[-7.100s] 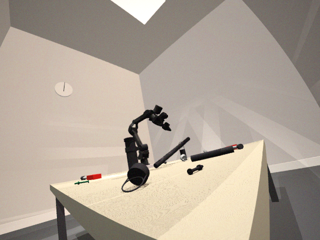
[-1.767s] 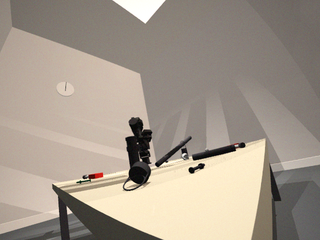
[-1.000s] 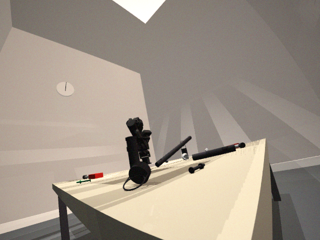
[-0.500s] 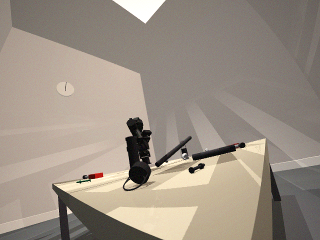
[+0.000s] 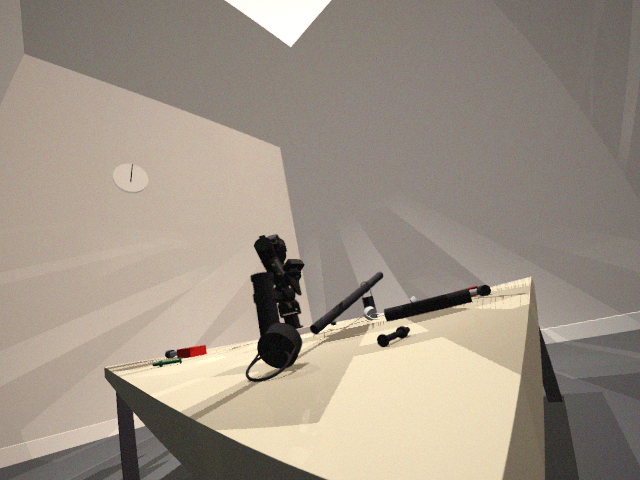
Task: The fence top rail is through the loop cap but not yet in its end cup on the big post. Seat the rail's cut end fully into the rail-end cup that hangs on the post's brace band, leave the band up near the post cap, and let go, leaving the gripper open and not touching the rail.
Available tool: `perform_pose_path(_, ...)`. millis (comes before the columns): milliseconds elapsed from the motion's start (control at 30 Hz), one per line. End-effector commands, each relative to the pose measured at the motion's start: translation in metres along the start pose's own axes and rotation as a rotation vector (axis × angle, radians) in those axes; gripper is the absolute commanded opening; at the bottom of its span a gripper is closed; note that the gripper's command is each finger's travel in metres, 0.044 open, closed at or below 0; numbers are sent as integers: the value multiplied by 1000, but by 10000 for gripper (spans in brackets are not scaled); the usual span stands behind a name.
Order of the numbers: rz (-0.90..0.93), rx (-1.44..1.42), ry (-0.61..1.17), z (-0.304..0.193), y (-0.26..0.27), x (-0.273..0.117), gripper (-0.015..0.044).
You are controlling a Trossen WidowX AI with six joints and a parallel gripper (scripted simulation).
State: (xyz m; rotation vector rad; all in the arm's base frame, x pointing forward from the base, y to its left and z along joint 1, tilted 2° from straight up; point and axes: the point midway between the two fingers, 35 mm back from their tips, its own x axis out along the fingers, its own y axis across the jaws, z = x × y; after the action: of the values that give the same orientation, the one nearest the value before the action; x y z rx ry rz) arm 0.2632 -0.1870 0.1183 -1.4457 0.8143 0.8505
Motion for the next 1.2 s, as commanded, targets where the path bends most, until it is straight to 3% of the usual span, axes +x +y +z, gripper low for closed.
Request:
perform_pose_path(0,1,0,1,9,-6,-8,394)
perform_pose_path(67,2,-1,1,17,-10,-15,440)
perform_pose_path(367,-4,39,-2,37,-21,-30,440)
perform_pose_path(1033,-34,1532,63,146,-50,-106,440)
perform_pose_path(1167,-54,1711,60,156,-49,-118,440)
